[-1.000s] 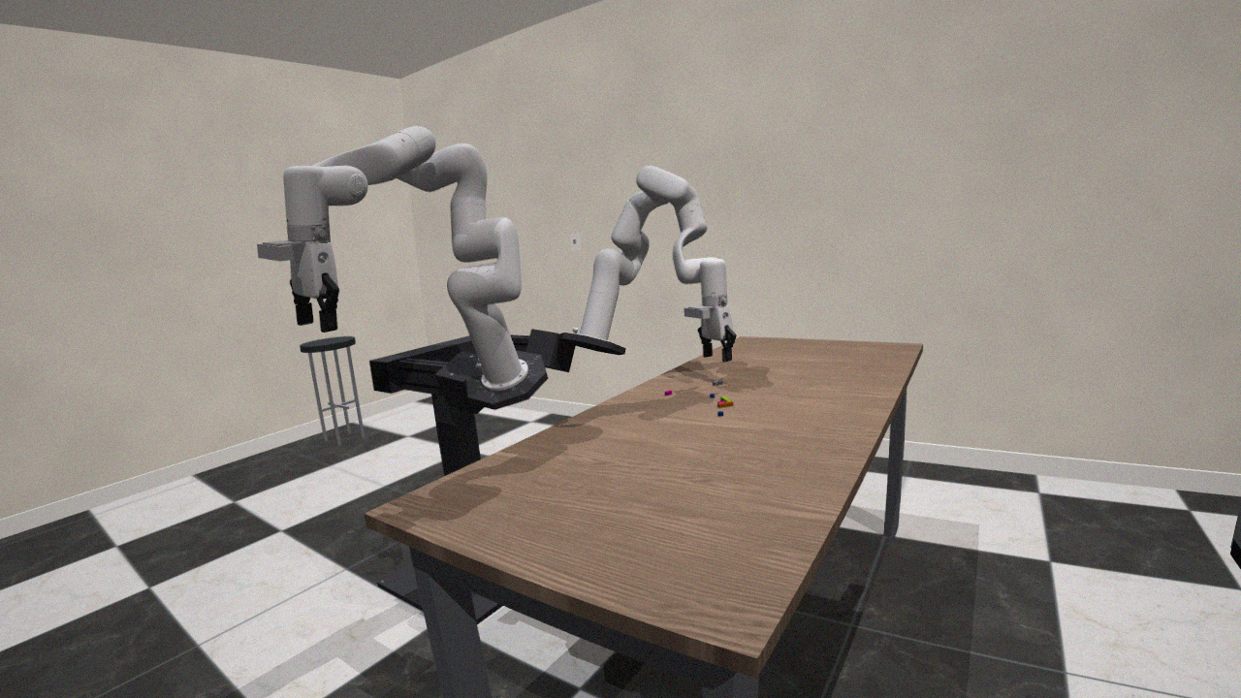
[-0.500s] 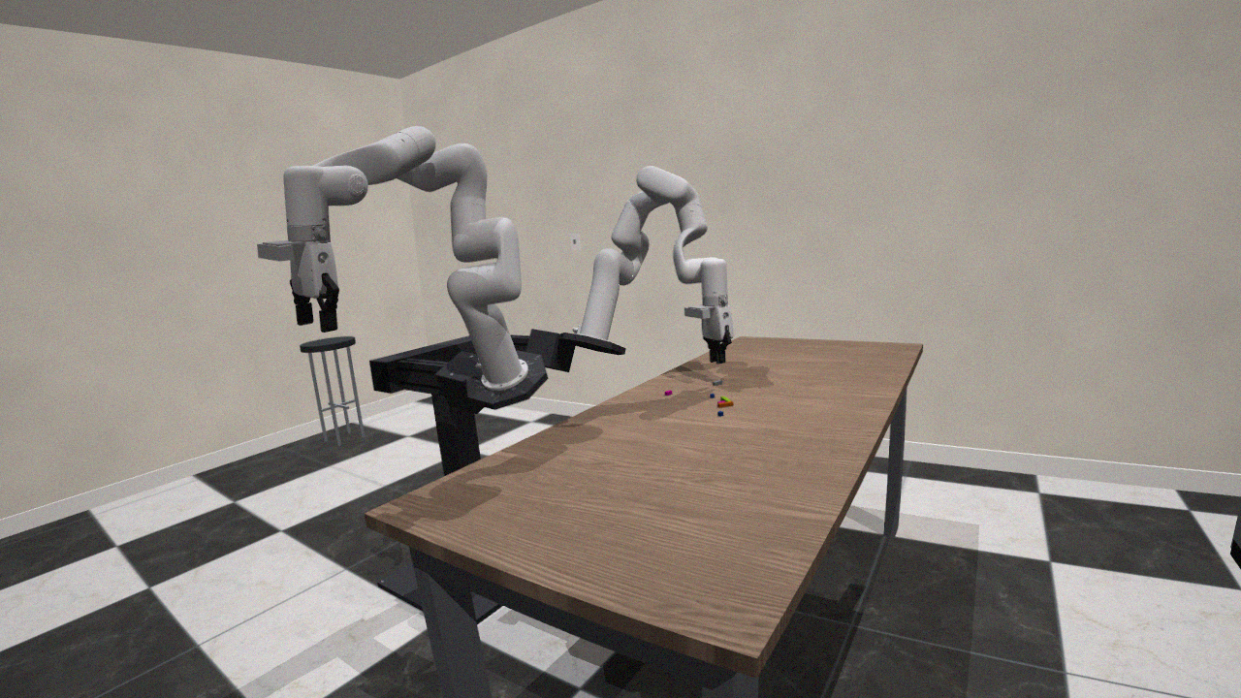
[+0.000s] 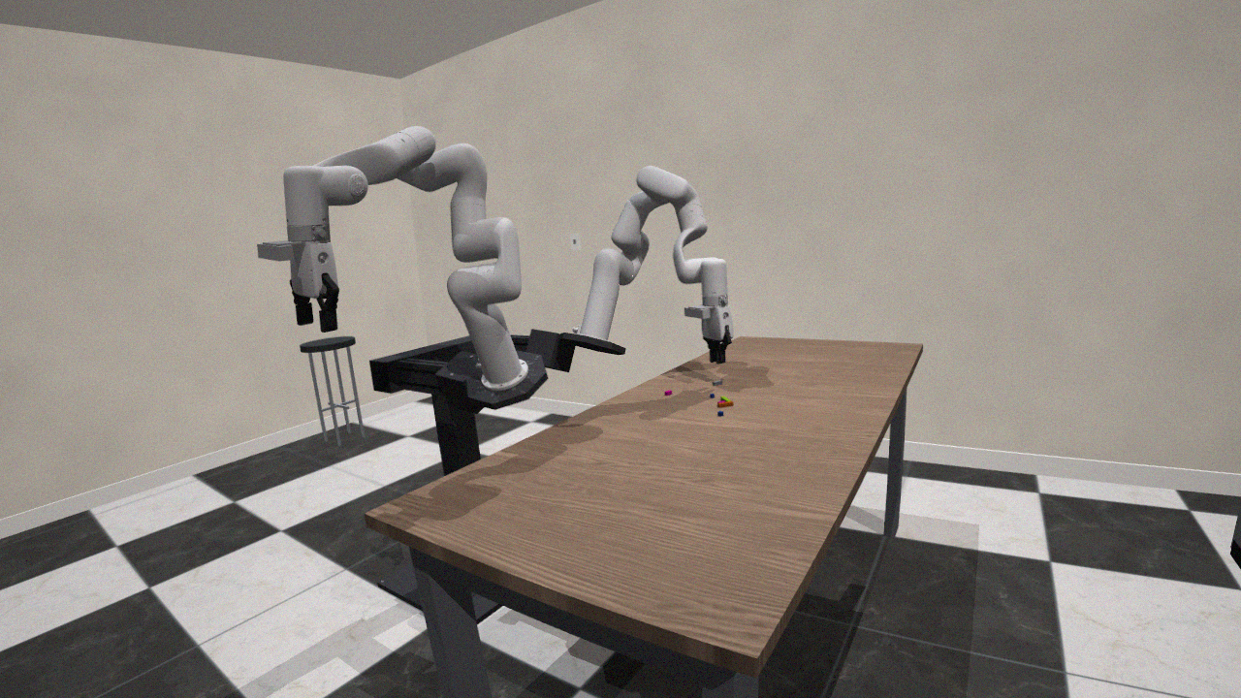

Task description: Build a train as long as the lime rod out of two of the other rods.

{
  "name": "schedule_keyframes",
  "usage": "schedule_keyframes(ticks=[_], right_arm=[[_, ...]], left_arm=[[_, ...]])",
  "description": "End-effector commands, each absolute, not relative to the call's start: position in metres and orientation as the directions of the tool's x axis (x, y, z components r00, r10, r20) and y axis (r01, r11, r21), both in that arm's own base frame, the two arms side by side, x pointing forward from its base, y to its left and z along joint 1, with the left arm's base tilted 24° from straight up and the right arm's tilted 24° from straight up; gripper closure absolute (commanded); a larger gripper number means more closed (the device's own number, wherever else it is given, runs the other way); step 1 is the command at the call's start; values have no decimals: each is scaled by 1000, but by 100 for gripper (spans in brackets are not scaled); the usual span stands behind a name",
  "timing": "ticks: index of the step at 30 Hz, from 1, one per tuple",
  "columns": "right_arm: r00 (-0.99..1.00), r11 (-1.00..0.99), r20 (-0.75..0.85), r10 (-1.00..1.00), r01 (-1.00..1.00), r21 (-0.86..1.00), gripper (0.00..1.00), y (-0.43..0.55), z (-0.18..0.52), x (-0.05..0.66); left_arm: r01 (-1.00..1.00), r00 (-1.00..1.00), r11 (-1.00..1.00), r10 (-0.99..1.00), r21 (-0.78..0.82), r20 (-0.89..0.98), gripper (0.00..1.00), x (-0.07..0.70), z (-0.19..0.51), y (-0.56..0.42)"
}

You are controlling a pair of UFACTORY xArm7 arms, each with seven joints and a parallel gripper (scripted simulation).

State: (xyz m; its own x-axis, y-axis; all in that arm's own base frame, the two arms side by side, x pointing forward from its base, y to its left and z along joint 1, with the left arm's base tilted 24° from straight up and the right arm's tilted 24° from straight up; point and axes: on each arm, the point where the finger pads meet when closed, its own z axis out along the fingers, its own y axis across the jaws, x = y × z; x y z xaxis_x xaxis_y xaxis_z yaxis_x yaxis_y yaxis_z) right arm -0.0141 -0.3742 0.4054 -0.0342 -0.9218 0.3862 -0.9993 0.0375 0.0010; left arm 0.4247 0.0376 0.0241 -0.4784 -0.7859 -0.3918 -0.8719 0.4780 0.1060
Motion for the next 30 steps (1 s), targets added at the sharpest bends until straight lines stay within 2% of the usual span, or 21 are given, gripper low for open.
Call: schedule_keyframes(ticks=[1,30], right_arm=[[-35,38,391,-920,-999,0,0,-375,408,-14],[-35,38,391,-920,-999,0,0,-375,408,-14]], left_arm=[[-871,-479,480,-785,102,-393,74,426,25,36],[-871,-479,480,-785,102,-393,74,428,16,41]])
